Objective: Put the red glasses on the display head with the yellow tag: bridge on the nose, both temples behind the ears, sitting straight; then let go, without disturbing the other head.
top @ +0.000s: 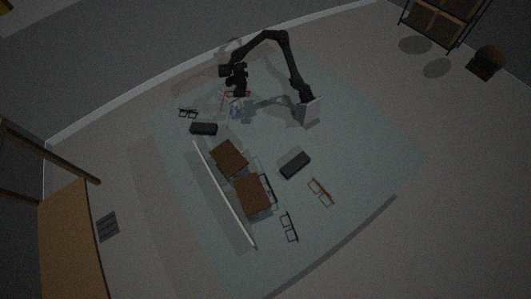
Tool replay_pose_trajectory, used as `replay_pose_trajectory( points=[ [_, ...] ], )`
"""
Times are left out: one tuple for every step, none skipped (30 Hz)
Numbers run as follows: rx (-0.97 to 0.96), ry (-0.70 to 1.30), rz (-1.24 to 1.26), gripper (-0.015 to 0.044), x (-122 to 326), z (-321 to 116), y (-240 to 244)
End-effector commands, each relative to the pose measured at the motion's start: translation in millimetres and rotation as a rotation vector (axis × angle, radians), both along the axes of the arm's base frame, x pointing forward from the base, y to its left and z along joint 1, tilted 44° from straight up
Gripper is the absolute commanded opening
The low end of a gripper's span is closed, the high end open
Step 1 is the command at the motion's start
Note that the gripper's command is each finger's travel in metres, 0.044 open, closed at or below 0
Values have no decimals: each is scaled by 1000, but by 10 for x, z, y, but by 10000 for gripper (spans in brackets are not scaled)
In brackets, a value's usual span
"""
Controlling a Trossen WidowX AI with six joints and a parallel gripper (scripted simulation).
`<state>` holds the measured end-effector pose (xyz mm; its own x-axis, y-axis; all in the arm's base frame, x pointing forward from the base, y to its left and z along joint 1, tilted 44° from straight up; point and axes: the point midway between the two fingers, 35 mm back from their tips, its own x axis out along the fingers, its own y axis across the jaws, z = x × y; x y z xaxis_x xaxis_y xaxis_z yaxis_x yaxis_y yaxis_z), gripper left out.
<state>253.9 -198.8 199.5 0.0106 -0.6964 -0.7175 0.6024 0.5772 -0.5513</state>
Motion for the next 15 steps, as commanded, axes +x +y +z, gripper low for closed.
replay_pose_trajectory(
  points=[
    [4, 11, -4, 0, 0, -140, -100],
    [4, 11, -4, 0, 0, -180, -139],
    [4, 11, -4, 0, 0, -220, -179],
    [3, 11, -4, 0, -2, -260, -218],
    [3, 11, -4, 0, -6, -301, -258],
    [2, 11, -4, 0, -10, -341, -298],
    [1, 11, -4, 0, -15, -372, -330],
    [1, 11, -4, 0, -18, -391, -349],
    [0, 11, -4, 0, -19, -397, -355],
    [0, 11, -4, 0, -19, -397, -355],
    [0, 11, -4, 0, -19, -397, -355],
    [0, 11, -4, 0, -19, -397, -355],
    [0, 11, -4, 0, -19, -396, -357],
    [0, 11, -4, 0, -19, -392, -360],
    [0, 11, -4, 0, -18, -387, -365]
  ],
)
